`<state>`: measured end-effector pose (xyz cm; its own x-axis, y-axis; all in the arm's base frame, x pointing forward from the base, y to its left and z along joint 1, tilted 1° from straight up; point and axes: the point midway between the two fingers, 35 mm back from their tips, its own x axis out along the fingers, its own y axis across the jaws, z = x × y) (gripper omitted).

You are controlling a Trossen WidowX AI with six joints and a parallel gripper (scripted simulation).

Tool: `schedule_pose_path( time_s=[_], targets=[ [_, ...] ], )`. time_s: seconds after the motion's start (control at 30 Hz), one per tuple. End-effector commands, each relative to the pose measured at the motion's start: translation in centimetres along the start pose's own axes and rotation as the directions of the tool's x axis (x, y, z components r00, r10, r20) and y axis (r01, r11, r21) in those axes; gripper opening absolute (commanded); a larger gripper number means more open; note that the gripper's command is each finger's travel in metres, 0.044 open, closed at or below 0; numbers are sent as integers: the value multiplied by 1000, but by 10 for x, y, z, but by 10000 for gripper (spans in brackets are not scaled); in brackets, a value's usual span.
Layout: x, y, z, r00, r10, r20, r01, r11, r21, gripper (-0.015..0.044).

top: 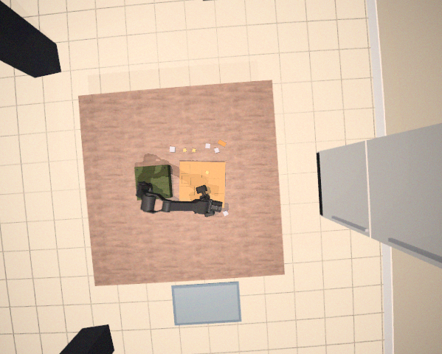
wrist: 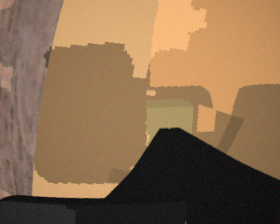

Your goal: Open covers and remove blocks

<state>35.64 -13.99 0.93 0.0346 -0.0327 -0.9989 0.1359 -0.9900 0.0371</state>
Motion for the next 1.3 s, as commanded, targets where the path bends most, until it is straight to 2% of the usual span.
schedule_pose_path(
  time_s=[0.0, 1.27],
  targets=[
    [4, -2, 1, 1000, -11, 6, 11, 1000, -4, 0],
    [8, -3, -3, 1000, -11, 6, 11, 1000, -4, 0]
  ],
)
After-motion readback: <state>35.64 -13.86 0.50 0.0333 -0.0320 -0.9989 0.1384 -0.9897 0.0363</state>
